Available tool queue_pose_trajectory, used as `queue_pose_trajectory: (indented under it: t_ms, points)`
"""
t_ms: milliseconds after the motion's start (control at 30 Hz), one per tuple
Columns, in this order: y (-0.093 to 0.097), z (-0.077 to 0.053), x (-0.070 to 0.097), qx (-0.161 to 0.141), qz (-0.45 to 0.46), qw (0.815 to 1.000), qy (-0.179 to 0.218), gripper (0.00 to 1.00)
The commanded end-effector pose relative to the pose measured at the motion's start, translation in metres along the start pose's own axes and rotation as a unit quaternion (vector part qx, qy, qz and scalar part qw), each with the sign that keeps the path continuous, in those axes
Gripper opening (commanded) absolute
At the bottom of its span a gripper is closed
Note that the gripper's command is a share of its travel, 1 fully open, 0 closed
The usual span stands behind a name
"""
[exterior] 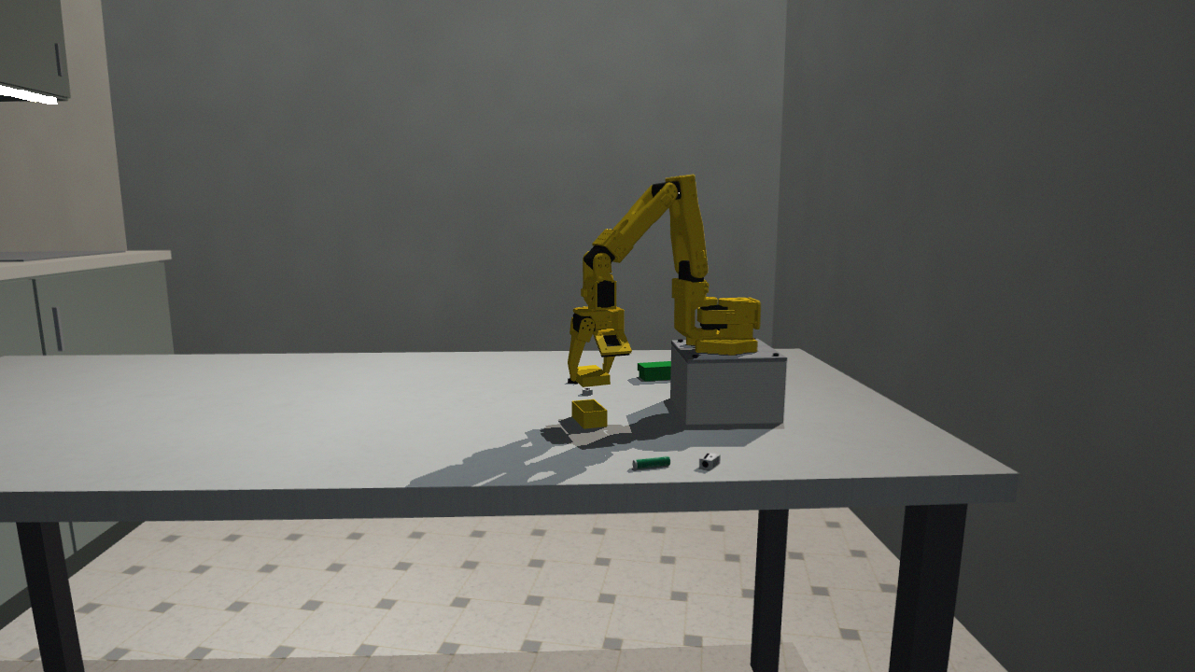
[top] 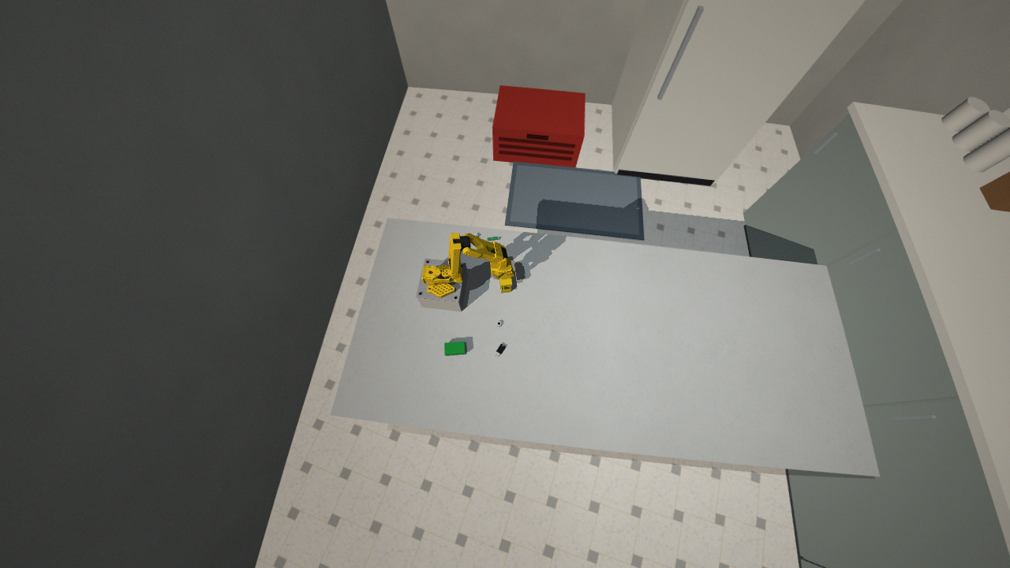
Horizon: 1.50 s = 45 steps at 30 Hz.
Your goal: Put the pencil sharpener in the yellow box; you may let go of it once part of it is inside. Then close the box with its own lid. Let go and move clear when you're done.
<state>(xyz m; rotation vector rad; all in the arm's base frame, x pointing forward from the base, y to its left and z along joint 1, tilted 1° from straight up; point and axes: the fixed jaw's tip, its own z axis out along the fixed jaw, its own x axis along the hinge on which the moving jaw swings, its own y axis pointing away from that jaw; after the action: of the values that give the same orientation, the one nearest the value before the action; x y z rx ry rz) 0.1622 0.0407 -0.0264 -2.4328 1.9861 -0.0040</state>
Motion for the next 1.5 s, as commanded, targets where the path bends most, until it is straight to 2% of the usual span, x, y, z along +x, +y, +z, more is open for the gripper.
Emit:
queue_pose_trajectory:
  t_ms: [0, 633, 767, 967, 1033, 1233, 1467]
  points:
    - [-0.002, -0.002, -0.001, 0.004, -0.003, 1.0, -0.001, 0.22]
    - [-0.003, -0.002, 0.001, 0.004, -0.003, 1.0, -0.001, 0.22]
    - [-0.001, -0.003, 0.01, 0.004, -0.003, 1.0, -0.001, 0.22]
    - [0.009, -0.002, 0.033, 0.004, -0.003, 1.0, 0.0, 0.22]
    - [0.009, -0.002, 0.033, 0.004, -0.003, 1.0, 0.0, 0.22]
    - [0.021, -0.002, 0.054, 0.004, -0.003, 1.0, 0.001, 0.22]
    - [0.028, -0.002, 0.063, 0.004, -0.003, 1.0, 0.001, 0.22]
